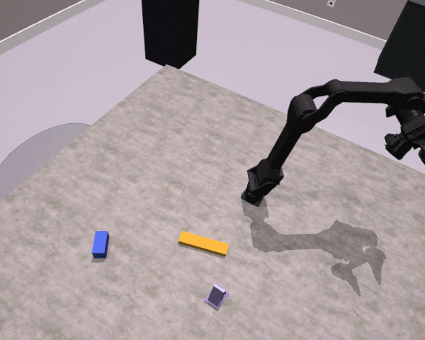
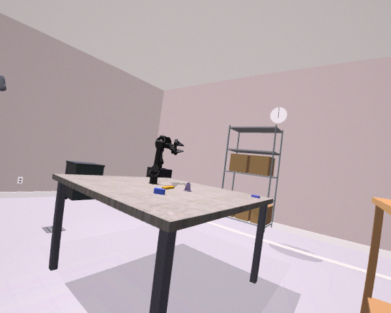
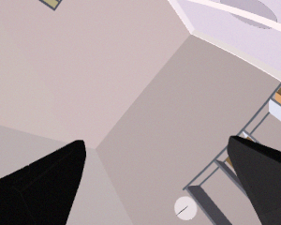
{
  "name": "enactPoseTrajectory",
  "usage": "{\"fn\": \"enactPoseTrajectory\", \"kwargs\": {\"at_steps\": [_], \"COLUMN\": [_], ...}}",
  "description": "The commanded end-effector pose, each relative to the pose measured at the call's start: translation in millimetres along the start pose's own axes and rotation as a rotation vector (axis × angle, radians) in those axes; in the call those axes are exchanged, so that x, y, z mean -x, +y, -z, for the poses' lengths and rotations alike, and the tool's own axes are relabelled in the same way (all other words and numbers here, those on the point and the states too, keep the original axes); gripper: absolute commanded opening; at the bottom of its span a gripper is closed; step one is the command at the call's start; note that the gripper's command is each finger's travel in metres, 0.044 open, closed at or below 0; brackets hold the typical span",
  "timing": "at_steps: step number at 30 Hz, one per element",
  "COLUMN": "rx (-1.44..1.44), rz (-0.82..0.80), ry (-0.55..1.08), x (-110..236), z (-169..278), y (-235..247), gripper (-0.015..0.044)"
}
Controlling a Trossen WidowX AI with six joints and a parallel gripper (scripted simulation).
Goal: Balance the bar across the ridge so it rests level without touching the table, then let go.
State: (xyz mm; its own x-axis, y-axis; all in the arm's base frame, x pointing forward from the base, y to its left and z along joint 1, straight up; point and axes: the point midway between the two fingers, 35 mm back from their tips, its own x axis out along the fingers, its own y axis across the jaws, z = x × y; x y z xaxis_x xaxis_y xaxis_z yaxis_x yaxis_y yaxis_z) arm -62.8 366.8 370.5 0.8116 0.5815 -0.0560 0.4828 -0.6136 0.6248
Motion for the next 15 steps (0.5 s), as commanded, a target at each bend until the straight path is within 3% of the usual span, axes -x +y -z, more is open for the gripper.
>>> {"fn": "enactPoseTrajectory", "kwargs": {"at_steps": [1, 4, 15], "rx": [-0.006, -0.088, -0.361], "rz": [0.001, 0.008, -0.007], "ry": [-0.002, -0.023, -0.140], "x": [-1, -9, -52], "z": [0, 0, -24], "y": [0, 0, 2], "gripper": [0.0374, 0.0315, 0.0315]}}
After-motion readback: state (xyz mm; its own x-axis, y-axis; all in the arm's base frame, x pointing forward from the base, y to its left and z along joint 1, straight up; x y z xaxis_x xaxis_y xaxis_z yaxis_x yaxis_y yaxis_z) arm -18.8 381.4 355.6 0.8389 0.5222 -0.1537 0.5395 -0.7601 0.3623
